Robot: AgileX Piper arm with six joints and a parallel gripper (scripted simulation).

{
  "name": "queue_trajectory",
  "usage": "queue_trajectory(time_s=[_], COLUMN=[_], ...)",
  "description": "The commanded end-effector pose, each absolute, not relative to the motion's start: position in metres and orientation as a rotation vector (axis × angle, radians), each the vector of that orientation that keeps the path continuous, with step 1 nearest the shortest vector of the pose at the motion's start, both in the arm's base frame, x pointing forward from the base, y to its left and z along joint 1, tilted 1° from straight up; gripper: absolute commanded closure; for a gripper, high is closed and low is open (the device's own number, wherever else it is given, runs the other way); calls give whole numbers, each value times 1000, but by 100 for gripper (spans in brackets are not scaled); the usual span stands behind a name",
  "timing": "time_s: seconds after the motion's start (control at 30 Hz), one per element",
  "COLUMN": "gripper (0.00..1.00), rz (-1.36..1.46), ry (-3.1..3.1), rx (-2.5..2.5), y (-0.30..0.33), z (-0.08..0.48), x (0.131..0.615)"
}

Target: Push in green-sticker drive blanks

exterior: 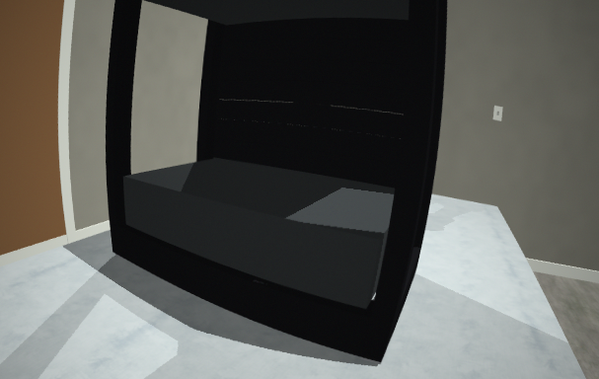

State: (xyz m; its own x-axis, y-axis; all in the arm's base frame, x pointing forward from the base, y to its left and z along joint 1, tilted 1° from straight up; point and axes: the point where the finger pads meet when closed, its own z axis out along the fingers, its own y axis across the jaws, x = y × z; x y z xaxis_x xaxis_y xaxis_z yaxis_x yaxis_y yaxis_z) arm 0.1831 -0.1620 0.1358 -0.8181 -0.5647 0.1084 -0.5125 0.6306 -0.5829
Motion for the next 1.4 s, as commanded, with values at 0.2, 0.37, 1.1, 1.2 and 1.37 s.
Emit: queue_trajectory(time_s=[0.2,0.37,1.1,1.2,1.37], gripper=[0,0,0,0,0], rz=[-755,-647,-211,-162,-96], ry=[2680,2643,2504,2490,2471], rx=[-661,-546,-158,-121,-71], y=[-127,-108,-34,-26,-15], z=[141,144,166,169,173], x=[214,227,267,271,275])
